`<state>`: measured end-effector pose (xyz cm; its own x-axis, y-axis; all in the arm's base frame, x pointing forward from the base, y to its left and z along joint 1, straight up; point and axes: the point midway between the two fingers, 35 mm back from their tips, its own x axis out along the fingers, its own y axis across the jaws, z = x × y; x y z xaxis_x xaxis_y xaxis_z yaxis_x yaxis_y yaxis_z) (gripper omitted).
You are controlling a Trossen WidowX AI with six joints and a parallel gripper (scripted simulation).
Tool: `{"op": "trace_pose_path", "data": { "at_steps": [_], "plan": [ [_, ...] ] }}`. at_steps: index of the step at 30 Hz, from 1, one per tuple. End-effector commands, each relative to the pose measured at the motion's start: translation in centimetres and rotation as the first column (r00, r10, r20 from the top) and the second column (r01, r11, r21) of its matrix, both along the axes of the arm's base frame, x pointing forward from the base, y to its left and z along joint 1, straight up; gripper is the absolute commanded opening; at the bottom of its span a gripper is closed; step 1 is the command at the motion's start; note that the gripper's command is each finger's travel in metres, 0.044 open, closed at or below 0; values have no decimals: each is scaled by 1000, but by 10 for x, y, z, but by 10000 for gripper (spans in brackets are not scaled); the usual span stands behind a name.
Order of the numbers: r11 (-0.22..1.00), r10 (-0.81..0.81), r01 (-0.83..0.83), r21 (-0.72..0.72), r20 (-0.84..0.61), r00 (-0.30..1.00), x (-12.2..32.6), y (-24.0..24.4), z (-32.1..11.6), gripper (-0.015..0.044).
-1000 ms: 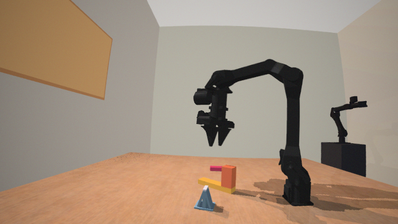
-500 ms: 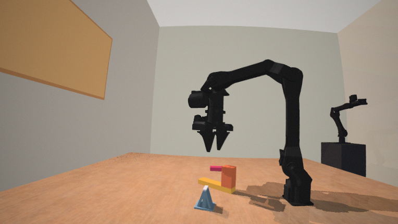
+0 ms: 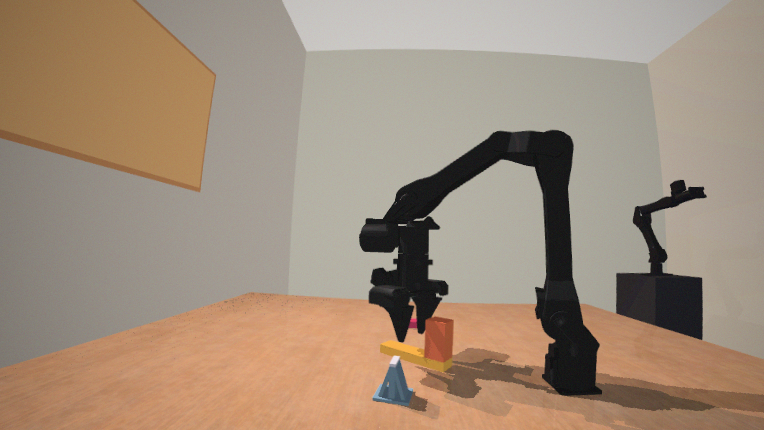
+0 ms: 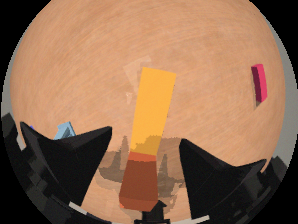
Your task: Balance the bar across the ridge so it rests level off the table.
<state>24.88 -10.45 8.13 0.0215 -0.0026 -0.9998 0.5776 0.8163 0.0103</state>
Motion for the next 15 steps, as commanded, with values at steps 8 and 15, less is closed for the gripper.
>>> {"op": "trace_pose_path", "data": {
  "at_steps": [8, 15],
  "plan": [
    [1000, -6, 6, -8, 4, 1000, 0, -1, -14, 315],
    [1000, -6, 6, -8, 4, 1000, 0, -1, -25, 315]
  ]
}}
